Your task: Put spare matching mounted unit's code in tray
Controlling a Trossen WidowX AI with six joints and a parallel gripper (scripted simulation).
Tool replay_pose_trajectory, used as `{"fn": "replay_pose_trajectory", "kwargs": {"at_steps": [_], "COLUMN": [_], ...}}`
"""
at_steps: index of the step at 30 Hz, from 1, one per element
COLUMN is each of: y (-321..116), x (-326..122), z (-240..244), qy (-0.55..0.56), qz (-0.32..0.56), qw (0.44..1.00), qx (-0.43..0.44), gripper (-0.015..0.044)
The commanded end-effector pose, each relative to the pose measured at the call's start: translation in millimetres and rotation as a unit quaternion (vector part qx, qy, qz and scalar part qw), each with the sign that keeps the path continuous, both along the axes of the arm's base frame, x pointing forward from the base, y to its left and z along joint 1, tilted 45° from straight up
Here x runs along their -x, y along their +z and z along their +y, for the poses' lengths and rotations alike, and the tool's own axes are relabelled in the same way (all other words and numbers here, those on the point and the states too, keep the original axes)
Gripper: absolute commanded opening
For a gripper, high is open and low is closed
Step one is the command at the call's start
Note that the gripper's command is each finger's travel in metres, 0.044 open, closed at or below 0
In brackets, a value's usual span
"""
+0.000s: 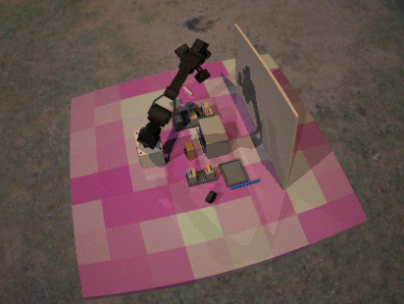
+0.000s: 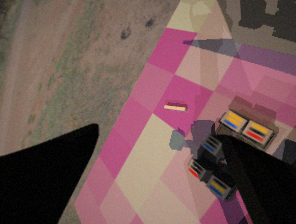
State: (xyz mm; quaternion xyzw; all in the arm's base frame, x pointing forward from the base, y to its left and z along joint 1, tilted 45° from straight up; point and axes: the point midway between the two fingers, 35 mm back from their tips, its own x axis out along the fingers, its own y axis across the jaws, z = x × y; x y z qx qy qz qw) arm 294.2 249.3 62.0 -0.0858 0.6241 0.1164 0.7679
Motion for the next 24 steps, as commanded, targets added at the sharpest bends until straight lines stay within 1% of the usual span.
{"fn": "replay_pose_trajectory", "kwargs": {"at_steps": [1,6,12,14,24], "y": [-7,-7,1,3,3], "x": [-36,-68,-90,-91,-91], "z": [-55,-129,-217,-226,-226], "qy": [-0.086,-0.167,-0.227,-0.231,-0.231], "qz": [0.005,0.024,0.057,0.061,0.061], "qw": [0.991,0.958,0.897,0.890,0.890], "qx": [0.101,0.232,0.374,0.388,0.388], "gripper": [0.0440,0.0440,0.0440,0.0440,0.0440]}}
